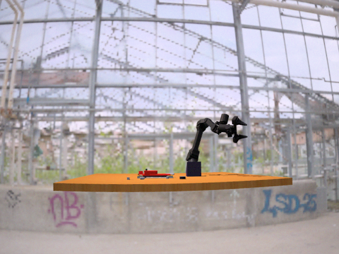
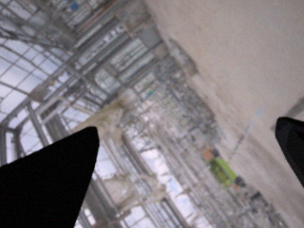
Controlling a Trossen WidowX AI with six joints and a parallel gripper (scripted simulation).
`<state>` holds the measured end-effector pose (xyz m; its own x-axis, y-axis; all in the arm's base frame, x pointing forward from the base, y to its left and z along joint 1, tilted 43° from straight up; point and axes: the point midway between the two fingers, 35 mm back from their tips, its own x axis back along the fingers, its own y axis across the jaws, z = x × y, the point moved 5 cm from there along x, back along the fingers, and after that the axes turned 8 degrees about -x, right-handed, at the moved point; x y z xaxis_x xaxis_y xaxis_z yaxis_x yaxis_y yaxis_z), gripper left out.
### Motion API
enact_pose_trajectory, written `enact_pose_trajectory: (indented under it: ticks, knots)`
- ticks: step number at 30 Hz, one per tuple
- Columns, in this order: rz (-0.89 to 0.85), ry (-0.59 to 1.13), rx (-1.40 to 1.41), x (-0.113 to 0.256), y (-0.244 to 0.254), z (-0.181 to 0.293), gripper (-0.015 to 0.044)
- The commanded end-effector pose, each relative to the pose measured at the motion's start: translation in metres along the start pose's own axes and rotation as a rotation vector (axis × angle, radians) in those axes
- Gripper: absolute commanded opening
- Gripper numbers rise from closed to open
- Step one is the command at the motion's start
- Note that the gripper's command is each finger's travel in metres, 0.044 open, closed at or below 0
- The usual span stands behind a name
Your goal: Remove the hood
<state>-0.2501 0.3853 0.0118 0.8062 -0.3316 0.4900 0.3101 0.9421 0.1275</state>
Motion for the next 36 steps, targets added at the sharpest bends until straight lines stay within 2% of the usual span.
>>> enact_pose_trajectory:
  ticks: [1, 9, 16, 22, 29, 36]
  knots:
    - [-0.087, -0.044, -0.011, 0.022, 0.032, -0.018, 0.044]
    - [-0.209, -0.198, -0.006, 0.06, 0.075, -0.059, 0.044]
    - [-0.296, -0.457, 0.014, 0.123, 0.115, -0.12, 0.044]
    - [-0.319, -0.646, -0.047, 0.176, 0.127, -0.168, 0.044]
    - [-0.276, -0.878, -0.112, 0.244, 0.127, -0.219, 0.044]
    - [-0.096, -1.123, -0.164, 0.329, 0.107, -0.265, 0.044]
